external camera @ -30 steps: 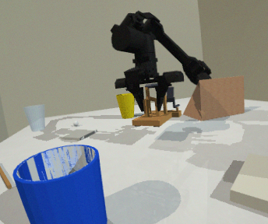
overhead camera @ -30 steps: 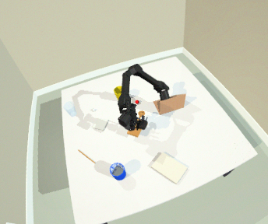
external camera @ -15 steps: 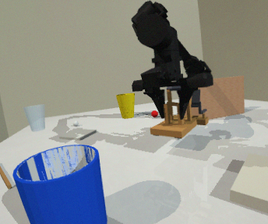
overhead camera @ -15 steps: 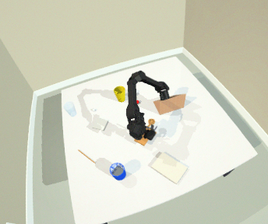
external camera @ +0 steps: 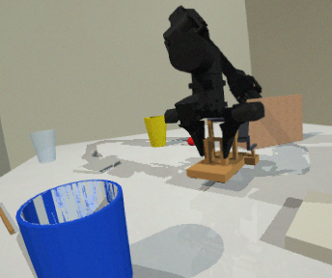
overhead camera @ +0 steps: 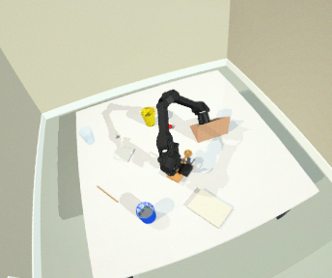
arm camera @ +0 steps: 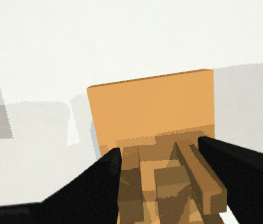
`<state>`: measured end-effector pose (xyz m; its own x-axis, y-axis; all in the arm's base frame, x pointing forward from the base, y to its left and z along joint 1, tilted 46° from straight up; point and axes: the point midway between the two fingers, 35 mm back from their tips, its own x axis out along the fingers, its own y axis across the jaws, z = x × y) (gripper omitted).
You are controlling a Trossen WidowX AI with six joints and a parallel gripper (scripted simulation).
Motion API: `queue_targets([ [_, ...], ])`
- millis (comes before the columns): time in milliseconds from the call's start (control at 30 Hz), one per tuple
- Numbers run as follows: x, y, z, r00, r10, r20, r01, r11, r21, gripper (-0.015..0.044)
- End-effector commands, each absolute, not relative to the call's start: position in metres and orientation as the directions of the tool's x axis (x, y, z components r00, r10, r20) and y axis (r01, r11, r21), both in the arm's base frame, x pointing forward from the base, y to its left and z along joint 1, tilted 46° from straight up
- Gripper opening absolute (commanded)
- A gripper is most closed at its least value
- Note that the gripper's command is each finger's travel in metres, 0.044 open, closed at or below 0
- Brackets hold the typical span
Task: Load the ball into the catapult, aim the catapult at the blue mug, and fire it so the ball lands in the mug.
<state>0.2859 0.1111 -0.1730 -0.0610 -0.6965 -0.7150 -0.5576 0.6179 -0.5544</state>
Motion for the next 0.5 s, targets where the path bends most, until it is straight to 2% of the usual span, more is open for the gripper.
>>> queue_targets([
  [0, 0.286, 0.106, -0.177, -0.058, -0.699, -0.713, -0.563, 0.613, -0.554, 0.0000],
  [467, 0.283, 0.089, -0.192, -0.058, -0.700, -0.712, -0.564, 0.611, -0.555, 0.0000],
])
